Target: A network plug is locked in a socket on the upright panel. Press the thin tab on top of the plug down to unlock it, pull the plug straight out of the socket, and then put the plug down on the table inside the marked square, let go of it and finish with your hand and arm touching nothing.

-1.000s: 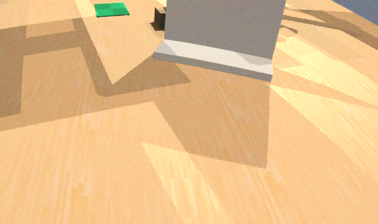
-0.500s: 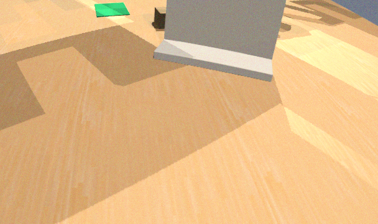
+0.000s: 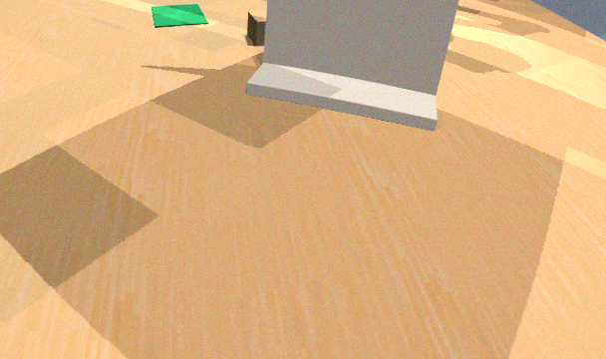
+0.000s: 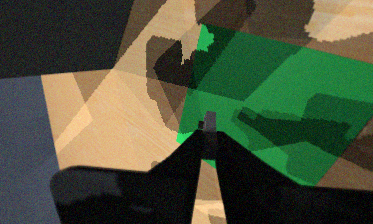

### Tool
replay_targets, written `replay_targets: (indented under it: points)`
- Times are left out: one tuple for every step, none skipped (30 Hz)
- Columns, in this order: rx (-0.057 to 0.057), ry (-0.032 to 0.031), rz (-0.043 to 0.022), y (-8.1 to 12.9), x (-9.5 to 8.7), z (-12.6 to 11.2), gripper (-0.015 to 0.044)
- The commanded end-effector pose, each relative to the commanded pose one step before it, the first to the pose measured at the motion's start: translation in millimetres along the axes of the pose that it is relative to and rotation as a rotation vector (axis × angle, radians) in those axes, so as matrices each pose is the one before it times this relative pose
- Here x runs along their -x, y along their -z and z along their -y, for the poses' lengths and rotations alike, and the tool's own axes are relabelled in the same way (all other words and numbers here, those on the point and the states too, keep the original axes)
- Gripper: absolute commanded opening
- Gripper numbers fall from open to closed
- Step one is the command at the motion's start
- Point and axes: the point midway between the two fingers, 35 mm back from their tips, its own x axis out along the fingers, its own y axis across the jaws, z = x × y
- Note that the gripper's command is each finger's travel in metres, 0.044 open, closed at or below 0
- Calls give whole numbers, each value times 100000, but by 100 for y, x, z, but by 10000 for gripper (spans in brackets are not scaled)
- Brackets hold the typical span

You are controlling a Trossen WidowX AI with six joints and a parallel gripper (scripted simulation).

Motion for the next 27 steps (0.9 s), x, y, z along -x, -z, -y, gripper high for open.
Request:
replay_targets:
  points:
    - [-299, -68, 261, -34, -318, 234, 0]
    - [-7, -5, -8, 3, -64, 54, 0]
    - [-7, -6, -9, 3, -64, 54, 0]
    - [-7, -6, -9, 3, -64, 54, 0]
    - [-8, -7, -10, 3, -63, 54, 0]
    - [-8, -7, -11, 4, -63, 55, 0]
    - [-8, -8, -11, 4, -63, 55, 0]
    - [-8, -8, -12, 4, -62, 55, 0]
    - [-9, -8, -12, 4, -62, 56, 0]
    - [-9, -9, -13, 4, -61, 56, 0]
    - [-9, -9, -13, 4, -61, 56, 0]
    - [-10, -10, -14, 4, -61, 57, 0]
    - [-10, -10, -14, 5, -60, 57, 0]
    - [-10, -11, -15, 5, -60, 57, 0]
    - [-11, -11, -15, 5, -59, 57, 0]
    - [-11, -11, -16, 5, -59, 58, 0]
    - [-11, -12, -17, 5, -59, 58, 0]
    - [-12, -12, -17, 5, -58, 58, 0]
    - [-12, -13, -18, 5, -58, 59, 0]
    - [-12, -13, -18, 5, -58, 59, 0]
    - [-13, -13, -19, 6, -57, 59, 0]
    - [-13, -14, -19, 6, -57, 59, 0]
    - [-13, -14, -20, 6, -56, 60, 0]
    - [-14, -14, -21, 6, -56, 60, 0]
    - [-12, -12, -17, 5, -46, 50, 0]
    - [0, 6, 4, 8, -7, -3, 0]
    - [0, 3, 2, 4, -10, 7, 0]
